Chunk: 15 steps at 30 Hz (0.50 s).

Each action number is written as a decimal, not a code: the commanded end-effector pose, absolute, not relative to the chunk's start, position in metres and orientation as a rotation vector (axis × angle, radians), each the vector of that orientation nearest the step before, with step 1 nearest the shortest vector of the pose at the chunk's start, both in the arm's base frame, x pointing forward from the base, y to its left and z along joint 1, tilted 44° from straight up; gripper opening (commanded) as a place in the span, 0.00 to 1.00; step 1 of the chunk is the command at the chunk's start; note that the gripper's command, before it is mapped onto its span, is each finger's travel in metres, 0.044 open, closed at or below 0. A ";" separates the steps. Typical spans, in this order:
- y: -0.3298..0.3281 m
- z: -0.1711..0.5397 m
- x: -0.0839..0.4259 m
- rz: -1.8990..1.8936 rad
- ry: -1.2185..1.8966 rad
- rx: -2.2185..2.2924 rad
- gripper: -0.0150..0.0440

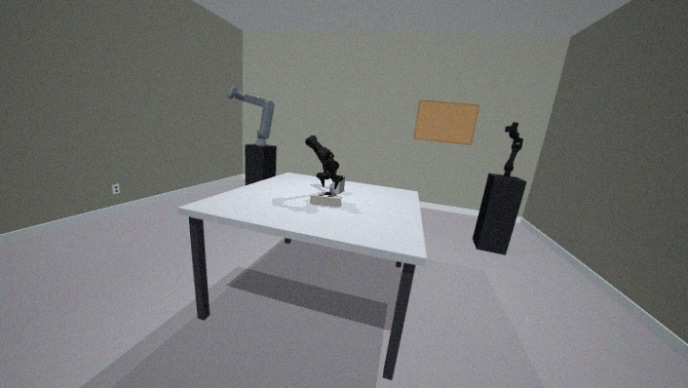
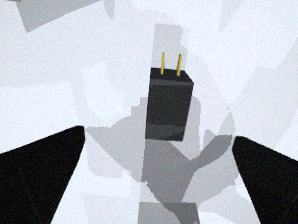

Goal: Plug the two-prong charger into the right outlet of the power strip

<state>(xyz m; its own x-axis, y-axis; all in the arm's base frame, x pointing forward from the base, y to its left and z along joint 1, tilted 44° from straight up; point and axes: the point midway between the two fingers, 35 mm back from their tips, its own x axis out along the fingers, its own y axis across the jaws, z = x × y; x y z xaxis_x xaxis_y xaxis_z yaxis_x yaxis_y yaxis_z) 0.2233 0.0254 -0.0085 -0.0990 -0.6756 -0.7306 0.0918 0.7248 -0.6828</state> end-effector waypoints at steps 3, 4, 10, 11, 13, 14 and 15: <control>0.019 -0.007 0.222 -0.708 1.547 -0.497 1.00; 0.018 -0.008 0.222 -0.708 1.547 -0.497 1.00; 0.010 -0.016 0.222 -0.708 1.547 -0.497 1.00; 0.010 -0.016 0.221 -0.708 1.547 -0.498 1.00; 0.010 -0.017 0.222 -0.708 1.547 -0.497 1.00; 0.009 -0.017 0.222 -0.708 1.547 -0.497 1.00; 0.008 -0.018 0.222 -0.708 1.547 -0.497 1.00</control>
<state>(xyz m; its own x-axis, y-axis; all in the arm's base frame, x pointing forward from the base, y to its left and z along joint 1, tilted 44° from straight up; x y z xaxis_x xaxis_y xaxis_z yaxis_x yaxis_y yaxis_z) 0.2230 0.0115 -0.0158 -0.1009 -0.6815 -0.7248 0.1034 0.7174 -0.6889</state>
